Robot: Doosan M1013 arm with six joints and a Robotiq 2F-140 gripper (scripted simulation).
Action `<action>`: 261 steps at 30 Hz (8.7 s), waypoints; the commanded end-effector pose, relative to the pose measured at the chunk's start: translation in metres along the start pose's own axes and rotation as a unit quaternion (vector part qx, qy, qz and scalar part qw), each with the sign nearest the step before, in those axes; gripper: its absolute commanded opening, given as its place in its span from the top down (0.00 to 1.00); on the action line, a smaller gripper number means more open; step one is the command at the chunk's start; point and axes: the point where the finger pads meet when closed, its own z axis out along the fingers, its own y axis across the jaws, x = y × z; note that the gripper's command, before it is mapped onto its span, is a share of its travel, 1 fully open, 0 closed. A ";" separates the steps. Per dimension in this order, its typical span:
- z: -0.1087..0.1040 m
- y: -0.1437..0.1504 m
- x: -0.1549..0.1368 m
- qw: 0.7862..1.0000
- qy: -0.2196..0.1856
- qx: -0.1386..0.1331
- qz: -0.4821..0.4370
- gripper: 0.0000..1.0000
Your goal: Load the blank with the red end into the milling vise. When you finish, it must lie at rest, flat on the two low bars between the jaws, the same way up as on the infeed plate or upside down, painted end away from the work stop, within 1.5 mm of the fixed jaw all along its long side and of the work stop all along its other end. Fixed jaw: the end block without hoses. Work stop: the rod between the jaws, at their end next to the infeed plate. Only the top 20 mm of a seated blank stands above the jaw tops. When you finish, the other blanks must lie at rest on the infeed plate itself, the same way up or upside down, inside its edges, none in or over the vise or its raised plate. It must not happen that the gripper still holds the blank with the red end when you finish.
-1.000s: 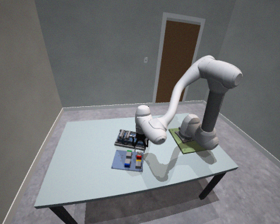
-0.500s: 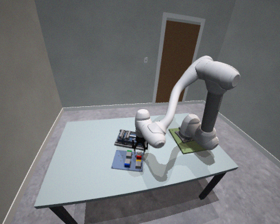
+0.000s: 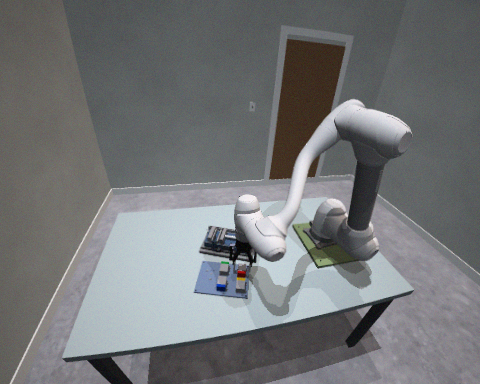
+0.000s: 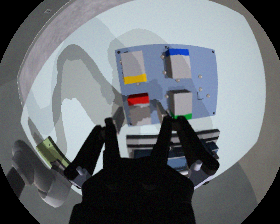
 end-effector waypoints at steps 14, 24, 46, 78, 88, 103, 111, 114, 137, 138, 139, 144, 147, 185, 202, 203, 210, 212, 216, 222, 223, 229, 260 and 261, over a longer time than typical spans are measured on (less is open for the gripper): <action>0.003 0.000 0.000 1.000 0.000 0.000 0.000 0.53; 0.002 0.000 0.000 1.000 0.000 0.000 0.000 0.53; 0.002 0.000 0.000 1.000 0.000 0.000 0.000 1.00; 0.002 0.000 0.000 1.000 0.000 0.000 0.000 1.00; 0.002 0.000 0.000 1.000 0.000 0.000 0.000 1.00; 0.002 0.000 0.000 1.000 0.000 0.000 0.000 1.00; -0.002 0.000 0.000 1.000 0.000 0.000 0.000 1.00; -0.008 0.000 0.000 1.000 0.000 0.000 0.000 1.00; -0.047 0.000 0.000 1.000 0.000 0.000 0.000 1.00; -0.049 0.000 0.000 1.000 0.000 0.000 0.000 1.00; -0.051 0.000 0.000 1.000 0.000 0.000 0.000 1.00; -0.055 0.000 0.000 1.000 0.000 0.000 0.000 1.00; -0.061 0.000 0.000 1.000 0.000 0.000 0.000 1.00; -0.131 0.000 0.000 1.000 0.000 0.000 0.000 1.00; -0.135 0.000 0.000 1.000 0.000 0.000 0.000 1.00; -0.135 0.000 0.000 1.000 0.000 0.000 0.000 1.00; -0.132 0.000 0.000 1.000 0.000 0.000 0.000 1.00; -0.132 0.000 0.000 1.000 0.000 0.000 0.000 1.00; -0.131 0.000 0.000 1.000 0.000 0.000 0.000 1.00; -0.129 0.000 0.000 1.000 0.000 0.000 0.000 1.00; -0.129 0.000 0.000 1.000 0.000 0.000 0.000 1.00; -0.128 0.000 0.000 1.000 0.000 0.000 0.000 1.00; -0.124 0.000 0.000 1.000 0.000 0.000 0.000 1.00; -0.124 0.000 0.000 1.000 0.000 0.000 0.000 1.00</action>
